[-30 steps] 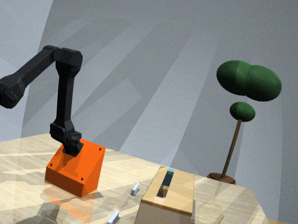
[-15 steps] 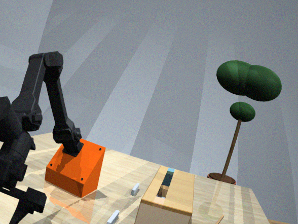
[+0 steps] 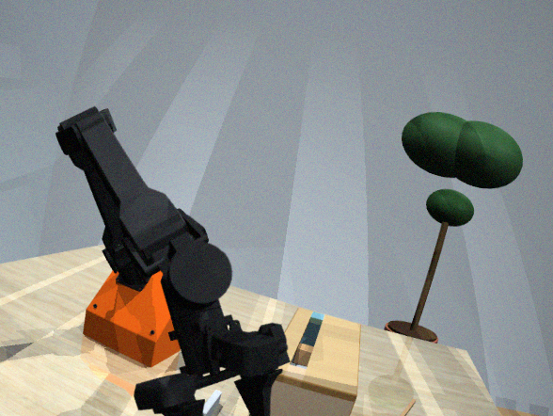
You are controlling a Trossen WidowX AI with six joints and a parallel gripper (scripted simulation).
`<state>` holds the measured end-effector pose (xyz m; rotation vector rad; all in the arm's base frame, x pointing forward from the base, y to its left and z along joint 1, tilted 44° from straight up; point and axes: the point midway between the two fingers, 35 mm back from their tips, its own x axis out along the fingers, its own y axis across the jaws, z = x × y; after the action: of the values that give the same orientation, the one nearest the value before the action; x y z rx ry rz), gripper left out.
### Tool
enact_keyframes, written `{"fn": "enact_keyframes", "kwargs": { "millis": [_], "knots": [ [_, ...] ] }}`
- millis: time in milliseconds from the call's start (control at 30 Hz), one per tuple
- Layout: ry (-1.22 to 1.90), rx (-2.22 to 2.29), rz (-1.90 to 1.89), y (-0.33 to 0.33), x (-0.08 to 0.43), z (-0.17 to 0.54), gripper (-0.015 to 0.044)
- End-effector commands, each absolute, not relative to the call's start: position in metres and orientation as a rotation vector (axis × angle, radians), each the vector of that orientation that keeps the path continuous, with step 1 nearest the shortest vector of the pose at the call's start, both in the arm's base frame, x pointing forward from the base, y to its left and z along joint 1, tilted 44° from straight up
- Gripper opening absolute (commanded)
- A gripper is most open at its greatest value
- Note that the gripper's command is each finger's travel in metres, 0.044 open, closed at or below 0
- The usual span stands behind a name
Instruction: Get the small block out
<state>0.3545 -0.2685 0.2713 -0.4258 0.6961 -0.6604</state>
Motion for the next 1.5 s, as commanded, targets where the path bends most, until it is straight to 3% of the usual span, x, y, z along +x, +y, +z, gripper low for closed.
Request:
{"fn": "enact_keyframes", "kwargs": {
  "millis": [0,300,533,800,1033,1467],
  "knots": [
    [0.813,-0.485,-0.489,-0.218,0.39,0.236,0.04],
    [0.965,-0.671,-0.147,-0.117,0.428,0.188,0.04],
    [1.22,-0.821,0.035,-0.06,0.424,0.125,0.04],
    [1.623,-1.218,0.286,0.024,0.383,0.04,0.04],
    [1.908,-1.863,0.506,0.078,0.331,-0.004,0.04],
    [1.942,-2.025,0.544,0.087,0.322,-0.012,0.04]
  ]
}}
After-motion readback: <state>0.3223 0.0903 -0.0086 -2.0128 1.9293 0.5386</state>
